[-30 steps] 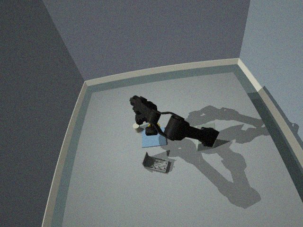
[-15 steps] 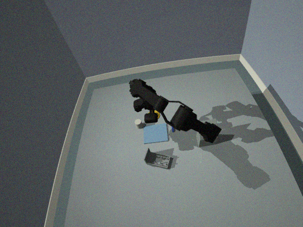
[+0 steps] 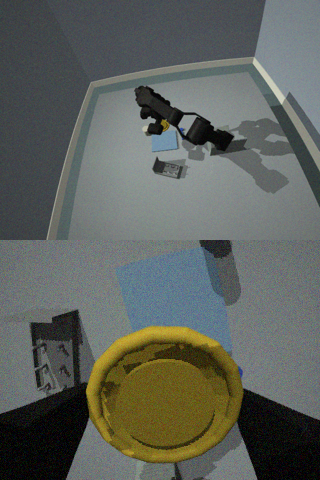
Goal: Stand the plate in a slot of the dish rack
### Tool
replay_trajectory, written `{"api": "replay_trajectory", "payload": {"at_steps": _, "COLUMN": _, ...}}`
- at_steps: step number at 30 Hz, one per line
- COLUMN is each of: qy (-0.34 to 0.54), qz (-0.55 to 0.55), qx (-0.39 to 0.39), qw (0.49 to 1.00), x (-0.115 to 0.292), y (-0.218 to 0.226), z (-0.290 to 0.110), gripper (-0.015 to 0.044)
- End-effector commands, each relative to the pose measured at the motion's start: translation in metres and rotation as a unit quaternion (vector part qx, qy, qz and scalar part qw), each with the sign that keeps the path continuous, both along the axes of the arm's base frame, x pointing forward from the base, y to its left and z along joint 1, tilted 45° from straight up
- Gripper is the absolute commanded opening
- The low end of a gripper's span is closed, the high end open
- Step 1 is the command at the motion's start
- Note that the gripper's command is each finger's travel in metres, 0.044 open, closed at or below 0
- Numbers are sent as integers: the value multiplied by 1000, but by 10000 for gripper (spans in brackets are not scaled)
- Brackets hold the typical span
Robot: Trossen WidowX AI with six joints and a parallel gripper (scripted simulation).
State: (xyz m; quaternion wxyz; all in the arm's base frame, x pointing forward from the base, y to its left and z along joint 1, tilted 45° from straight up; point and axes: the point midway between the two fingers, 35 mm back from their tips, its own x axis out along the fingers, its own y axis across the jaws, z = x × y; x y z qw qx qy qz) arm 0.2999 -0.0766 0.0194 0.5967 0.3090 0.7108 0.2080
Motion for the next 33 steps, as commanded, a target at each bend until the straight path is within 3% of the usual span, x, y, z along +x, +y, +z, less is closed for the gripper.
{"api": "replay_trajectory", "payload": {"at_steps": 1, "qy": 54, "qz": -56, "qx": -6, "qw": 997, "x": -7, "y": 13, "z": 18, "gripper": 0}}
{"api": "replay_trajectory", "payload": {"at_steps": 17, "qy": 240, "qz": -249, "qx": -32, "qw": 938, "x": -36, "y": 57, "z": 69, "gripper": 0}}
{"api": "replay_trajectory", "payload": {"at_steps": 33, "qy": 410, "qz": -421, "qx": -54, "qw": 808, "x": -77, "y": 98, "z": 106, "gripper": 0}}
